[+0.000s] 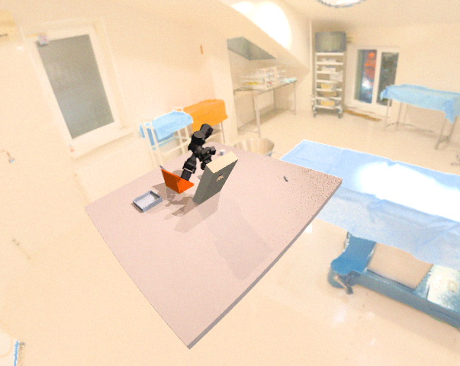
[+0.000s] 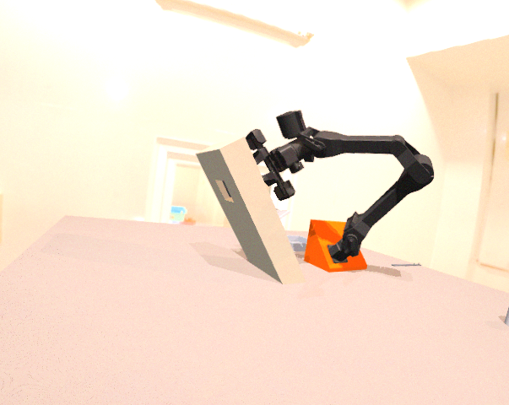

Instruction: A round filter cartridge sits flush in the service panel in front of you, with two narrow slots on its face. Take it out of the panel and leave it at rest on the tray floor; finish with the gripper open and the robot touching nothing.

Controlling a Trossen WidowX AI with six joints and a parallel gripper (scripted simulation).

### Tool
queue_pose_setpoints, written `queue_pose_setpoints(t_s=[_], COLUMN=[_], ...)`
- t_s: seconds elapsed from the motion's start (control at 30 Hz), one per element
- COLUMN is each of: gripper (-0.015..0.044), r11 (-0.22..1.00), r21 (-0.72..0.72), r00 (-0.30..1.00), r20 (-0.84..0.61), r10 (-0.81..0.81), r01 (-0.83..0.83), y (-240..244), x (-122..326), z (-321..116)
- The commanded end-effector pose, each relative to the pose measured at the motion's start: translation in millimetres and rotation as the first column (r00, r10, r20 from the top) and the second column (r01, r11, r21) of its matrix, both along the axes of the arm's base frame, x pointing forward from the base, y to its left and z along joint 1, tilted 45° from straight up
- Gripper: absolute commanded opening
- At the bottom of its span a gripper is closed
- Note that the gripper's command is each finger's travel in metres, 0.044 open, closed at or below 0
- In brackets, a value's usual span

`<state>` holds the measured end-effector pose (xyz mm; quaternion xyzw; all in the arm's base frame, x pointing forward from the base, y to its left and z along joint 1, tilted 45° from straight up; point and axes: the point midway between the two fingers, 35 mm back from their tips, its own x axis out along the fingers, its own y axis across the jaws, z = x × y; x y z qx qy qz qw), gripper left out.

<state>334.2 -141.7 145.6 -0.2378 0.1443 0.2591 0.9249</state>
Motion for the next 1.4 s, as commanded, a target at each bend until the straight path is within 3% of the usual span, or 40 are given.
queue_pose_setpoints(t_s=[0.0,0.2,0.63,1.0,1.37], gripper=[0.0092,0.0092,0.0000,0.0000,0.0000], r11=[1.000,1.000,1.000,0.946,0.779], r21=[-0.003,-0.003,0.006,0.282,0.515], r00=[1.000,1.000,1.000,0.978,0.912], r20=[-0.007,-0.007,-0.002,-0.176,-0.373], r10=[0.006,0.006,-0.004,-0.113,-0.171], r01=[-0.006,-0.006,0.004,0.160,0.357], y=[3.5,3.8,0.1,4.1,4.4], x=[4.0,4.7,0.5,5.2,5.9], z=[-2.4,-2.7,-0.2,-2.9,-3.3])
